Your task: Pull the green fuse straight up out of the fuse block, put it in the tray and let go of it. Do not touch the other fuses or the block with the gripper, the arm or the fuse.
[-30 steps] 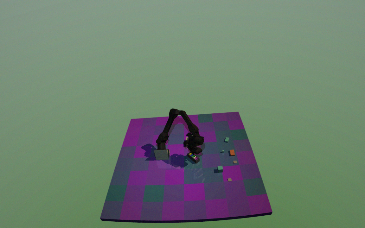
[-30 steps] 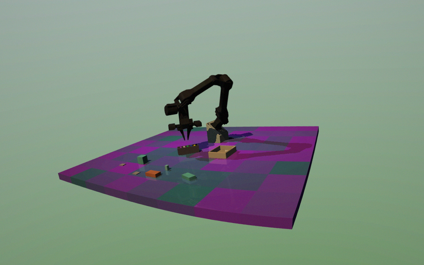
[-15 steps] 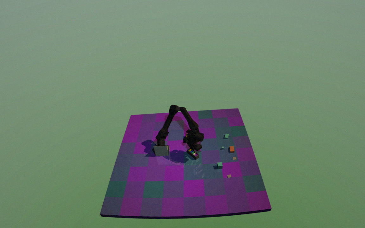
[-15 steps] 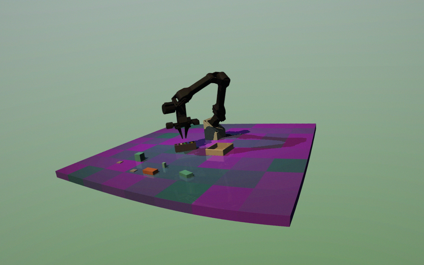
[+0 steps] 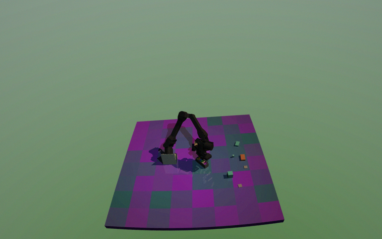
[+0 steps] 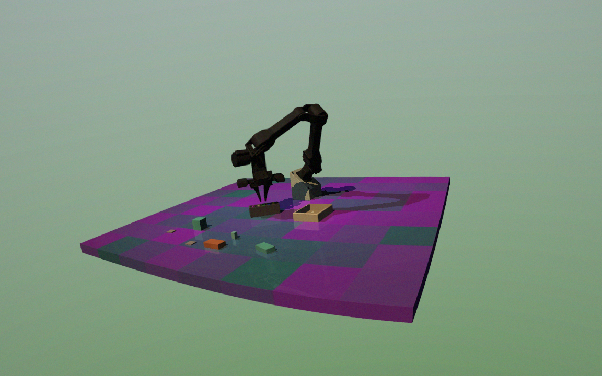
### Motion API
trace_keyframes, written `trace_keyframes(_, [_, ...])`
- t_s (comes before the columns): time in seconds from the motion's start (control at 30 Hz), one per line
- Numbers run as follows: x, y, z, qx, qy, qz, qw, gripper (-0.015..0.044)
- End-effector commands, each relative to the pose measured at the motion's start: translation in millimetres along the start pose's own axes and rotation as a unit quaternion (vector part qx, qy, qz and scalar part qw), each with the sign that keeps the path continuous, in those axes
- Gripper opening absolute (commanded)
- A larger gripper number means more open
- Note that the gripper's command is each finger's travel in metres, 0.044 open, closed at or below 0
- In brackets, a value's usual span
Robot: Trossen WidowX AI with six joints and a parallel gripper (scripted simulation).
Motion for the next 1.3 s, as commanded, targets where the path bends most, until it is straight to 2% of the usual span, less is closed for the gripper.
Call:
trace_keyframes(0.0, [5.3, 1.0, 0.7, 0.005, -0.003, -0.002, 1.000, 0.0074])
trace_keyframes(0.97, [20.6, 1.3, 1.0, 0.005, -0.003, -0.002, 1.000, 0.0074])
trace_keyframes(1.27, [19.3, 1.2, 0.8, 0.001, -0.002, 0.000, 1.000, 0.0014])
Point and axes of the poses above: the point midway between the two fingers, 35 mm back from their tips, its own x axis out along the fingers, its own z axis across the jaws, y = z × x, the point moved 3 cm from there along -x, back along the fingers
